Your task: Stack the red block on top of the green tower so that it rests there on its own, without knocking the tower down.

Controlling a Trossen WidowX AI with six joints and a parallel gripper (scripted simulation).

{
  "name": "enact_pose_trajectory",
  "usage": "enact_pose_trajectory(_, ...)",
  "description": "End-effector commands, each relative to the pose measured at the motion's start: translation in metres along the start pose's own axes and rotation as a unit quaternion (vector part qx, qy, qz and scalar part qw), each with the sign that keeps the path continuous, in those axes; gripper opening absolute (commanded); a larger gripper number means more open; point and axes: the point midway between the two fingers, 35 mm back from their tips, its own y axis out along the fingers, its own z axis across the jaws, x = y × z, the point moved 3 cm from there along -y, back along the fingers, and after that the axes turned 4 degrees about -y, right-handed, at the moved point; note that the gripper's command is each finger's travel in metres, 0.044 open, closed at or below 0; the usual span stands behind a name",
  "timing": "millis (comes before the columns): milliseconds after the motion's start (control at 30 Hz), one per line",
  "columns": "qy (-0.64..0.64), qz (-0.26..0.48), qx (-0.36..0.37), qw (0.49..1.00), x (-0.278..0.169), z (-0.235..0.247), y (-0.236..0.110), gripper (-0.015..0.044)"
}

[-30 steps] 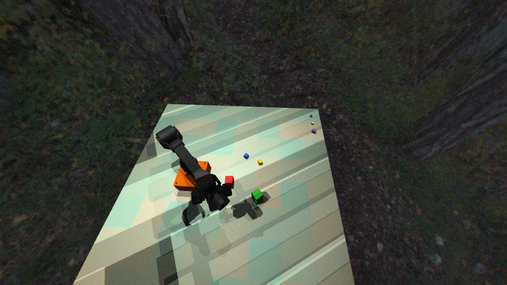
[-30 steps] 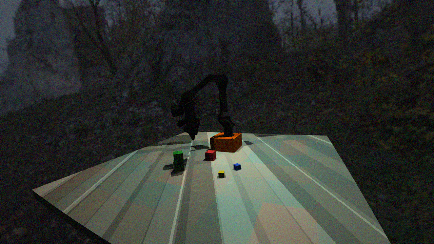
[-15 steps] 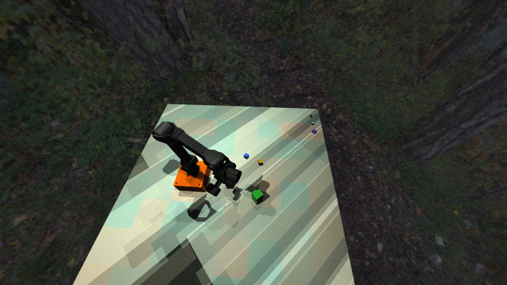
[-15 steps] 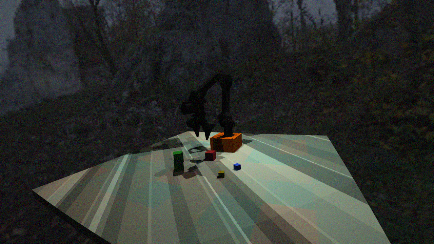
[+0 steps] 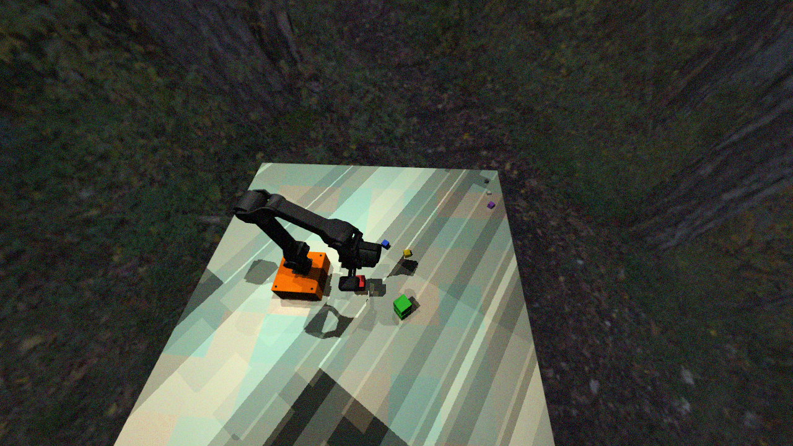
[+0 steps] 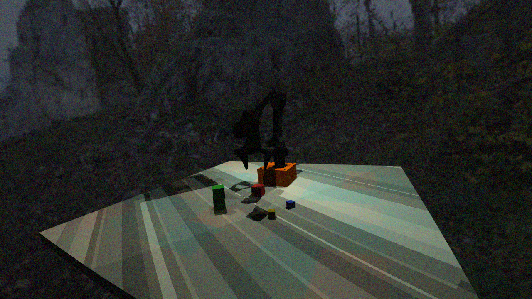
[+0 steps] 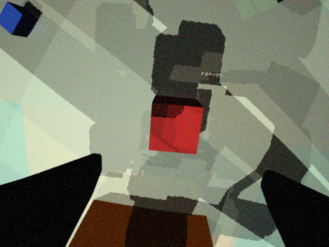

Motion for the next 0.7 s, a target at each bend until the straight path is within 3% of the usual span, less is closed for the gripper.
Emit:
enact_pose_trajectory(0,-0.006,0.0,0.002,1.0,0.001,0.001,0.008,0.044)
enact_pose_trajectory(233,-0.006,0.001,0.002,1.0,-0.001,0.002,0.056,0.044)
enact_pose_trajectory(667,-0.006,0.001,0.002,1.0,-0.002,0.002,0.072,0.044)
